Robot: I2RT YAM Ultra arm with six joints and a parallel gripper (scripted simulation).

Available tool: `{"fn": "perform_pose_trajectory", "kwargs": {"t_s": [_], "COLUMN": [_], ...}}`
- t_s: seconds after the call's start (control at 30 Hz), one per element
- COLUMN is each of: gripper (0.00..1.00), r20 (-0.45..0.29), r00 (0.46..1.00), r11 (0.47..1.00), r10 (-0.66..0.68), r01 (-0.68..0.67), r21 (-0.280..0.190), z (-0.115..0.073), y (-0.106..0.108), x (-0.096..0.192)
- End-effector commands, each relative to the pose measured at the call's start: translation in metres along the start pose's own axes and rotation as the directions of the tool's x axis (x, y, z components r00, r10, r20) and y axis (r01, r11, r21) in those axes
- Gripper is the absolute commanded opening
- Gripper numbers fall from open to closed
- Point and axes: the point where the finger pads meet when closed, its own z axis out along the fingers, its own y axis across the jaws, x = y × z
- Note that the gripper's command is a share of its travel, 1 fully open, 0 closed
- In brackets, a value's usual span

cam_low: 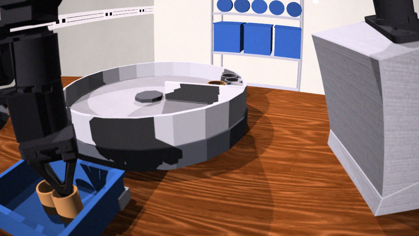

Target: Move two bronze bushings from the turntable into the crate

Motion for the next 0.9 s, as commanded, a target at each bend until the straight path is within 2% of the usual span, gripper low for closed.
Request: {"fn": "perform_pose_trajectory", "kwargs": {"t_s": [0.0, 0.2, 0.33, 0.87], "gripper": [0.00, 0.00, 0.00, 0.00], "r20": [0.016, 0.030, 0.009, 0.008], "r00": [1.000, 1.000, 1.000, 1.000], "r11": [1.000, 1.000, 1.000, 1.000], "r10": [-0.007, -0.005, -0.007, -0.007], "r01": [0.007, 0.005, 0.007, 0.007], "r21": [-0.005, 0.000, -0.007, -0.007], "z": [-0.0039, -0.0053, -0.0031, -0.0029], "y": [-0.0004, -0.0024, 0.0000, 0.0001], "x": [-0.0003, -0.0054, 0.0016, 0.0018]}}
